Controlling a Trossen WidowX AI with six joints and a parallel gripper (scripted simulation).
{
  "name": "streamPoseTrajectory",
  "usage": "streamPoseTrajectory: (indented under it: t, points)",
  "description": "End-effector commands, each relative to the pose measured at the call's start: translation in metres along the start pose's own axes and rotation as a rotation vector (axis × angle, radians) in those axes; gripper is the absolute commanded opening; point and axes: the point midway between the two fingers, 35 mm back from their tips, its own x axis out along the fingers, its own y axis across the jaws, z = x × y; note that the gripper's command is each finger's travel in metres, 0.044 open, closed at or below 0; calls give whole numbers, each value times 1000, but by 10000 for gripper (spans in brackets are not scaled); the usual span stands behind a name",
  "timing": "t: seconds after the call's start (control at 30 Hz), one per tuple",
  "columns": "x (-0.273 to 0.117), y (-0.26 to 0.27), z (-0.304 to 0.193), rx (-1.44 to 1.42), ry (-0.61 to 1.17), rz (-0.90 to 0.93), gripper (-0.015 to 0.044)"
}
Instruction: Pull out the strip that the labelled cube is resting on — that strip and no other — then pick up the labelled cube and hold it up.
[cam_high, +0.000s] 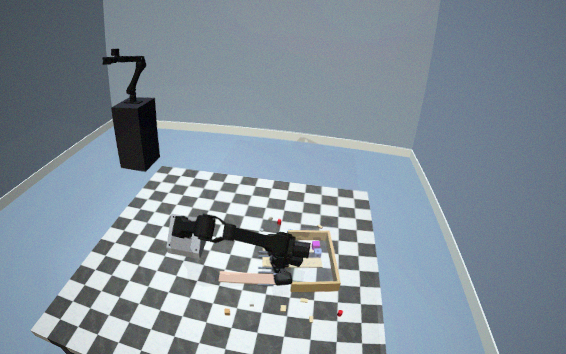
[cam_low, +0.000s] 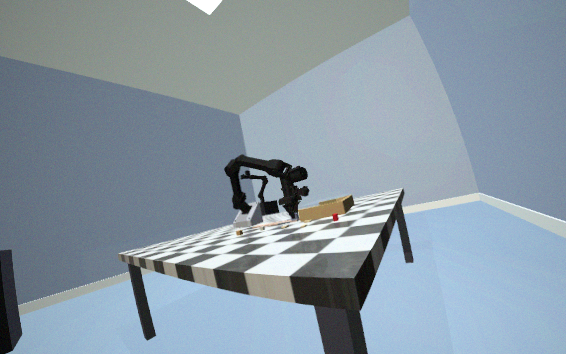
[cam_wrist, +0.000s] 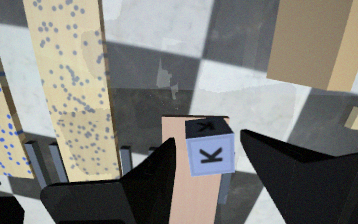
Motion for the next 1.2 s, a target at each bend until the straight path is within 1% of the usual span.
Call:
streamPoseTrajectory:
  t: [0.0,0.07,0.2,0.43,0.57,1.0,1.17]
  points:
    - [5,1,-2,-6,6,-1,250]
    - [5,1,-2,-6,6,-1,250]
    - [3,0,-1,0,2,0,145]
    - [3,0,-1,0,2,0,98]
    - [0,1,-2,0,2,1,0]
    - [-36,31,-45,-8,7,3,0]
    - [-39,34,-51,-9,7,2,0]
